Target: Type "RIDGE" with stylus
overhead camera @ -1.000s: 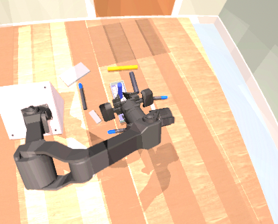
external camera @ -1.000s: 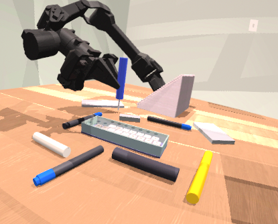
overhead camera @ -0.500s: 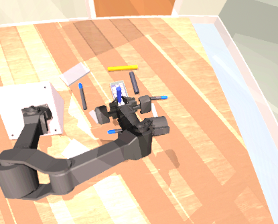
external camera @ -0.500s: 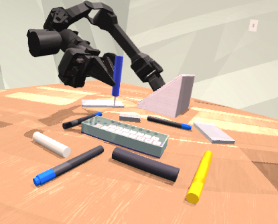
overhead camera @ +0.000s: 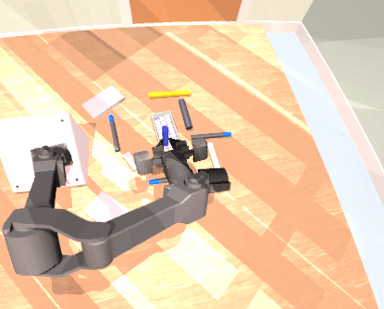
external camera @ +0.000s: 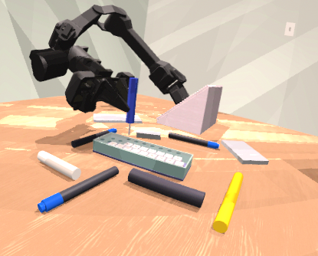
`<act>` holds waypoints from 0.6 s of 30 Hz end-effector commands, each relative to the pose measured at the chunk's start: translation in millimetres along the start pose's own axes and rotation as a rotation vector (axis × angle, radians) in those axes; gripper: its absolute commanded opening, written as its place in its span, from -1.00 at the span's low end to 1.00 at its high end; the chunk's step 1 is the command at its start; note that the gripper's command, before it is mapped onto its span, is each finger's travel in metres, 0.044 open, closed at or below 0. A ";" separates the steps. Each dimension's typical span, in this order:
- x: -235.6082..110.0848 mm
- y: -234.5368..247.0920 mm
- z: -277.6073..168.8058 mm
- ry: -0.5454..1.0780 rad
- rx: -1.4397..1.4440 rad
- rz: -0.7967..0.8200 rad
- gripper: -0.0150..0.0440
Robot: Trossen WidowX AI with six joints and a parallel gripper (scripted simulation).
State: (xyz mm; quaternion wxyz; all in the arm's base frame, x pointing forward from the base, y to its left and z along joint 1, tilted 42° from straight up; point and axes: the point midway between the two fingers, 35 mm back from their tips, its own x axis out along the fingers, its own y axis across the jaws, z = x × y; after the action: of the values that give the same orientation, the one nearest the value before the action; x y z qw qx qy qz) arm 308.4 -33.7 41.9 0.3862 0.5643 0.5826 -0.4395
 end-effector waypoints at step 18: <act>3.3 -0.6 7.1 -0.002 -0.005 -0.004 -0.22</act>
State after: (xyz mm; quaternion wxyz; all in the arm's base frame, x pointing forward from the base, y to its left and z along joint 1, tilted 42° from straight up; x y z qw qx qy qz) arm 307.2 -38.3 36.1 0.3847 0.5631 0.5841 -0.4402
